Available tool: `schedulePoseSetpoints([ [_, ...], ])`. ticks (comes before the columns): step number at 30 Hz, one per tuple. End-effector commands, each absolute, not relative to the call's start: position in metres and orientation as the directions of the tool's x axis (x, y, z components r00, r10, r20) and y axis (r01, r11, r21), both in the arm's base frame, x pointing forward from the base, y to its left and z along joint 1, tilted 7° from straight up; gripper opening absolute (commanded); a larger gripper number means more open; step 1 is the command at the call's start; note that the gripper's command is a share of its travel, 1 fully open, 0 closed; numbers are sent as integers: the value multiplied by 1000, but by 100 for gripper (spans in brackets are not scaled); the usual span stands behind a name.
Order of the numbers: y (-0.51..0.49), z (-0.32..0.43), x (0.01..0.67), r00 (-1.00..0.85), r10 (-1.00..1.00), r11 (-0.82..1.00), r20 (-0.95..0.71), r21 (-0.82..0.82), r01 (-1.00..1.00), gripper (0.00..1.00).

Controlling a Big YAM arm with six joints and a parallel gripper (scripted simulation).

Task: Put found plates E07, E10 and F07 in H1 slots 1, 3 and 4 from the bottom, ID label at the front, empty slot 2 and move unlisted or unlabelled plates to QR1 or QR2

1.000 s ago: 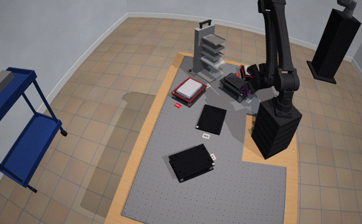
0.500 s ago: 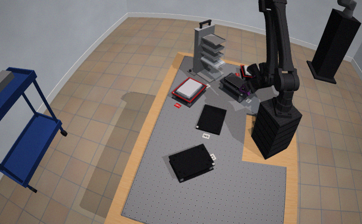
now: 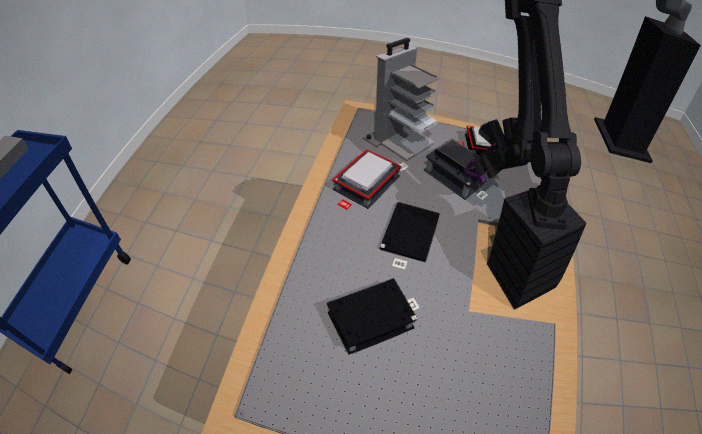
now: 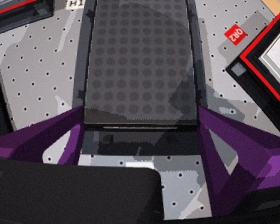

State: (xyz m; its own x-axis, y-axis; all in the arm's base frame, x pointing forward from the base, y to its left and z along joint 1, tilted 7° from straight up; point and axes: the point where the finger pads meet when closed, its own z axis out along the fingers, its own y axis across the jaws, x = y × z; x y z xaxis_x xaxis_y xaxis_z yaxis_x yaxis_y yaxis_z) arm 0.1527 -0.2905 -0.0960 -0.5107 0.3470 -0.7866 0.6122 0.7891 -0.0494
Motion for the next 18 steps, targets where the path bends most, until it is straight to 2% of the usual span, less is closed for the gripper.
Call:
schedulePoseSetpoints([
  [1,-283,-91,148,-516,350,790,-781,-50,612,86],
  [18,-283,-78,148,-515,348,790,-783,-52,611,86],
])
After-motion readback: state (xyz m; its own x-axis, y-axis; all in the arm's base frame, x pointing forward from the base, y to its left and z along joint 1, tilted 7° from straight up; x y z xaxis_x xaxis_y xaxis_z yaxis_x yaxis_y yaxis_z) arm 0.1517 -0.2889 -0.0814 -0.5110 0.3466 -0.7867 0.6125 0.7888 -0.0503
